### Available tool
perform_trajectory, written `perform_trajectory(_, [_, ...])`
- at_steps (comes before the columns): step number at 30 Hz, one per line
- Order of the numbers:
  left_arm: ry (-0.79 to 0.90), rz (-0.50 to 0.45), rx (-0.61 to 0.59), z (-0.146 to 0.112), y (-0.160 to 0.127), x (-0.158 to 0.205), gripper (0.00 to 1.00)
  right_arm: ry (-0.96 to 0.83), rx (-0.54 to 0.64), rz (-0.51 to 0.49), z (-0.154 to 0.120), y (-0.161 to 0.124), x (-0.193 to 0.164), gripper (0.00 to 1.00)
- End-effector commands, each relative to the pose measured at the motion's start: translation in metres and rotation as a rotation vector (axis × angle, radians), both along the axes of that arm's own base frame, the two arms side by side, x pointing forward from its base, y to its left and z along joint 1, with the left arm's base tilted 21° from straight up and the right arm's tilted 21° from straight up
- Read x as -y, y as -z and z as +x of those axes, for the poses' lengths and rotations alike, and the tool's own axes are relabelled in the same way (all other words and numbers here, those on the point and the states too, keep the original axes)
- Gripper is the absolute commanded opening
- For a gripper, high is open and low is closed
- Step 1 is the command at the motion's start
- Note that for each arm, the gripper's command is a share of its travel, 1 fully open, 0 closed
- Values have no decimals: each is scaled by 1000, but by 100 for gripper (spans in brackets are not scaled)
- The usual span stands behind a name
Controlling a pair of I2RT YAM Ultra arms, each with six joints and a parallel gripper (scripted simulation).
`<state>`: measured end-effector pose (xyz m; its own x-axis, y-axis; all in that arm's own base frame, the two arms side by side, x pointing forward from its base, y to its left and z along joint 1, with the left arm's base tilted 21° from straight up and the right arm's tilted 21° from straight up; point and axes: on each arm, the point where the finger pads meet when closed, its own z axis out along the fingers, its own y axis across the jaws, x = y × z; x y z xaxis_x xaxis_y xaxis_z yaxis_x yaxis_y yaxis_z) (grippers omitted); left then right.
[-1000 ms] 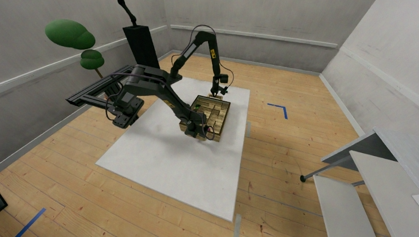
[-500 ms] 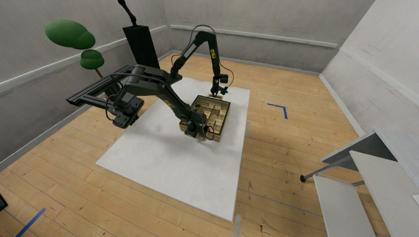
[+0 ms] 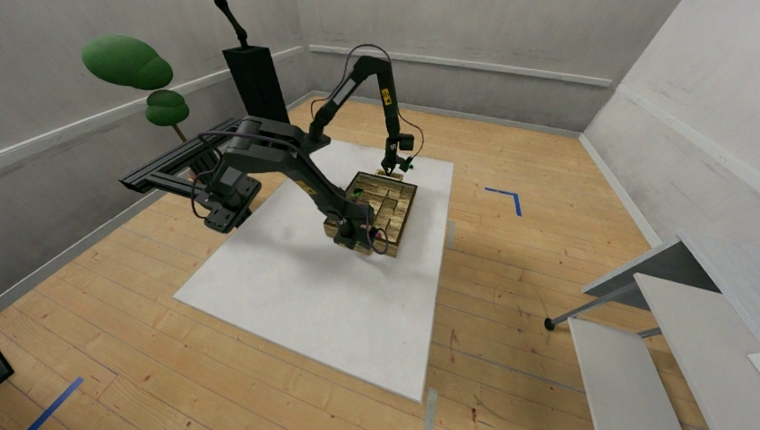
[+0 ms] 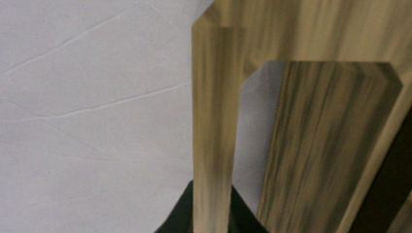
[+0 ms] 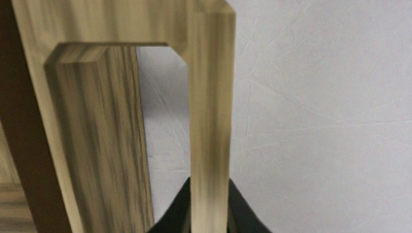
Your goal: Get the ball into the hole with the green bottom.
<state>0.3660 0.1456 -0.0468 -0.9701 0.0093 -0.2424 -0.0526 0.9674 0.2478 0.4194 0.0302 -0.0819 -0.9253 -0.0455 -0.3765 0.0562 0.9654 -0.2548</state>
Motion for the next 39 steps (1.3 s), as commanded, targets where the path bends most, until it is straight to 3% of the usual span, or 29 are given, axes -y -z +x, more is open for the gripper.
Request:
perform_trajectory(1, [21,-2,64,20,-33,7,0,-14,71,6,20,-37,-15,0])
perform_trajectory(30, [40,19,111,40,-37,1,0,-33,118,9,40,-49,-20,0])
perform_trajectory(37, [23,19,106,36,-32,-6,0,-33,119,10,40,-47,-19,0])
perform_trajectory(39, [28,6,66,20,-19,0,0,-33,120,10,39,-47,-19,0])
